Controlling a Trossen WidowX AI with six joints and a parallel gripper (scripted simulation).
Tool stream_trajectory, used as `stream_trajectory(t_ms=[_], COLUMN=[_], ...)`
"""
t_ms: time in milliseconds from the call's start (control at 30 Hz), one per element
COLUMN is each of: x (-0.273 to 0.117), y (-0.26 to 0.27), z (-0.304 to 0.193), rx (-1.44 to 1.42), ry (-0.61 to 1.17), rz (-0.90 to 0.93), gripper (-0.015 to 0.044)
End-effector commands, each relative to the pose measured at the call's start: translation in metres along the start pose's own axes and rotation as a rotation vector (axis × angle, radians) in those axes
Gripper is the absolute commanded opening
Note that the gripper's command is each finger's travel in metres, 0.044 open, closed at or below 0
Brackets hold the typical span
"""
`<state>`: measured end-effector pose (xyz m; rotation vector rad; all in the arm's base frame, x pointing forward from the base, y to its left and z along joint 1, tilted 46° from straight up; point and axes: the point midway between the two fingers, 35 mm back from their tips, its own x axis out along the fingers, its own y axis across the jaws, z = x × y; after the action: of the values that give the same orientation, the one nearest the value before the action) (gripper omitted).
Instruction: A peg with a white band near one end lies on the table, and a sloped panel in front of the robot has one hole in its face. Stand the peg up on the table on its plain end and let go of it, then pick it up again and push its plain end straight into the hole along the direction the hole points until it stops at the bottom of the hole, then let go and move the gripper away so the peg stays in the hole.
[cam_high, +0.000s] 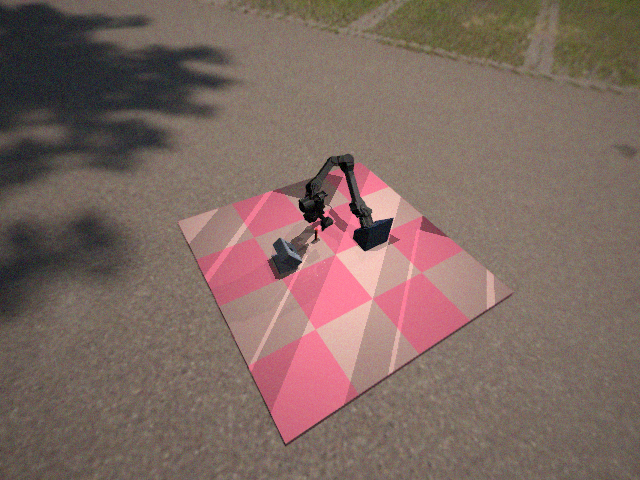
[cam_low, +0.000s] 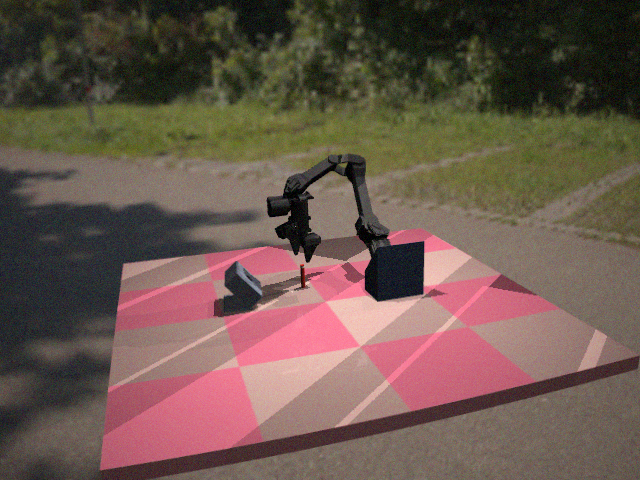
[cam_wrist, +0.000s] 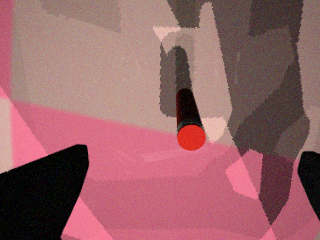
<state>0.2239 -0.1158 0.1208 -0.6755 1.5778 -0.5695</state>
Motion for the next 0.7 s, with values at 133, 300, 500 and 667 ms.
stream_trajectory(t_ms=[133,300,500,667], x=[0.001,0.004,0.013,0.022], y=[0.0,0.0,0.0,0.001], z=[-0.001,0.0,0.001,0.001], rx=[-0.111,-0.111,-0.111,-0.111], ry=[0.001,0.001,0.001,0.0], rz=[-0.004,-0.003,-0.001,-0.001], gripper=[0.044,0.044,0.044,0.044])
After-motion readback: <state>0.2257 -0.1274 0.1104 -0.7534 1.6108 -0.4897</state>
